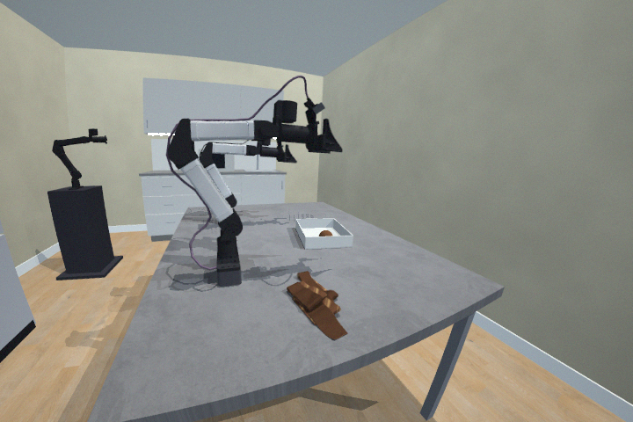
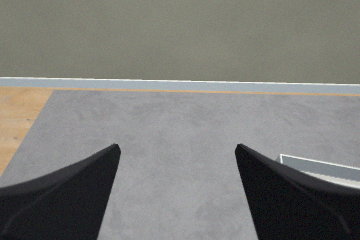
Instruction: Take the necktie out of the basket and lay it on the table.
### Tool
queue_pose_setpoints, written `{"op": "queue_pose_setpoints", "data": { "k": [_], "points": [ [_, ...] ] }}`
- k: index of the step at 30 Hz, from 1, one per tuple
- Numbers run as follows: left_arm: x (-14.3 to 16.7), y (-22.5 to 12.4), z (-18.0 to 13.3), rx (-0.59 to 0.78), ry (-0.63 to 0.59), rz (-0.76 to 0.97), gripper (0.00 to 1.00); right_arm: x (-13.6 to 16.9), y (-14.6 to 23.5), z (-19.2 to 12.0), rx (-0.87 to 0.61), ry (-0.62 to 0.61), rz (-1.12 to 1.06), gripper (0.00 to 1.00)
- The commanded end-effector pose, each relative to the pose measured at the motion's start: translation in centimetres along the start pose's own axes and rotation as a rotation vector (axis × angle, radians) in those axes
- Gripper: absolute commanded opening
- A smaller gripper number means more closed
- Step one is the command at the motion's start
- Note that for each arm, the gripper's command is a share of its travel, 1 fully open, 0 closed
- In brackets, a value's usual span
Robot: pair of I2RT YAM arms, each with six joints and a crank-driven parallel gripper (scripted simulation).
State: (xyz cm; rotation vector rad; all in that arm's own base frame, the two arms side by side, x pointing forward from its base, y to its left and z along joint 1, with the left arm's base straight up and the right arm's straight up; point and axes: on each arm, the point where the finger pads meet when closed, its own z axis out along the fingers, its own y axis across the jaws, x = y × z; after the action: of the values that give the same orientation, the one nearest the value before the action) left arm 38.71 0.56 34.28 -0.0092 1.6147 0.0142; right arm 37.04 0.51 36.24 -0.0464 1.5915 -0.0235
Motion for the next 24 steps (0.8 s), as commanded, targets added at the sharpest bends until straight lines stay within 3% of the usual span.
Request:
{"op": "queue_pose_setpoints", "data": {
  "k": [1,24],
  "points": [
    [-0.87,0.0,-0.42,0.0,-0.03,0.0,1.0,-1.63,0.21,-0.44,-0.001,-0.061,0.006,1.0],
    [-0.9,0.0,-0.41,0.0,-0.031,0.0,1.0,-1.21,0.24,-0.48,-0.001,-0.066,0.006,1.0]
  ]
}}
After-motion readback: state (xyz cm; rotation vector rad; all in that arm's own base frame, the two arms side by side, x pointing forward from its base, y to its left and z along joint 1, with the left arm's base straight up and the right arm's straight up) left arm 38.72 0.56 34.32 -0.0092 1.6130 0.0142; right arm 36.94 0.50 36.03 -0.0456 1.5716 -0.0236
